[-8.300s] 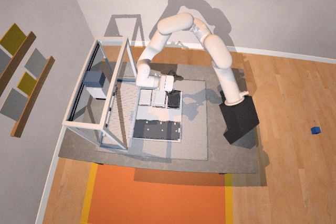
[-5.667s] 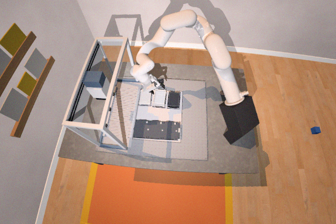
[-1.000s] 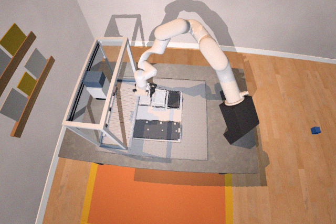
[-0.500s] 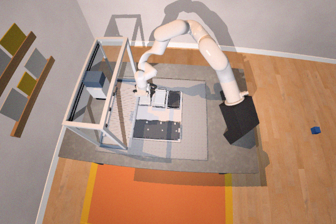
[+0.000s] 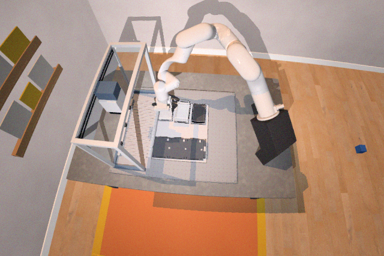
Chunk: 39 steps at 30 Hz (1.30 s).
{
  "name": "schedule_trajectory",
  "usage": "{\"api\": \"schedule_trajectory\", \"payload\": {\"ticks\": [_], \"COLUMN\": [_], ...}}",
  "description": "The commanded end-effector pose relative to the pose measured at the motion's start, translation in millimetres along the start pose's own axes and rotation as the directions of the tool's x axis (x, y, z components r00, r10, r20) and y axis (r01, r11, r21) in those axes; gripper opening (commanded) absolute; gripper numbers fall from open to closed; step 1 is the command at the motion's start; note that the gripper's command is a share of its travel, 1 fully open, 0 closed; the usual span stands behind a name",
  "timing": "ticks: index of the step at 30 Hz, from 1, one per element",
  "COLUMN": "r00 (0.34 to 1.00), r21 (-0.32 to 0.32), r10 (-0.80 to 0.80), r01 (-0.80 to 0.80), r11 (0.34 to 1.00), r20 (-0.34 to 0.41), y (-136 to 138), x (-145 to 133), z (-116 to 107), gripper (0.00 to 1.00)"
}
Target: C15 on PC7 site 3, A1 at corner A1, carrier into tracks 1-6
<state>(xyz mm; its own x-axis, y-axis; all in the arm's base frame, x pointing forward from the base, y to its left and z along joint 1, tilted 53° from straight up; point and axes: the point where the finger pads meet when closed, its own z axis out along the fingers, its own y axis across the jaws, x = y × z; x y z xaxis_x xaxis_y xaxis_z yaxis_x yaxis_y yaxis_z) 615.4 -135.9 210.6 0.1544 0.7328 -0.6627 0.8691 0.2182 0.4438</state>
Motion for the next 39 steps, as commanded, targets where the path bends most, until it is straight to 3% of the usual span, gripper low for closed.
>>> {"api": "schedule_trajectory", "payload": {"ticks": [1,6,7,39], "r00": [1.0,1.0,1.0,1.0], "r21": [-0.003,-0.003,-0.003,-0.003], "r10": [0.001,0.001,0.001,0.001], "r01": [-0.001,-0.001,-0.001,-0.001], "r11": [1.0,1.0,1.0,1.0], "r20": [0.0,0.0,0.0,0.0], "y": [1.5,1.5,1.5,1.4], "x": [-0.2,-0.2,-0.2,-0.2], "z": [-1.2,-1.2,-1.8,-1.7], "gripper": [1.0,1.0,0.0,0.0]}}
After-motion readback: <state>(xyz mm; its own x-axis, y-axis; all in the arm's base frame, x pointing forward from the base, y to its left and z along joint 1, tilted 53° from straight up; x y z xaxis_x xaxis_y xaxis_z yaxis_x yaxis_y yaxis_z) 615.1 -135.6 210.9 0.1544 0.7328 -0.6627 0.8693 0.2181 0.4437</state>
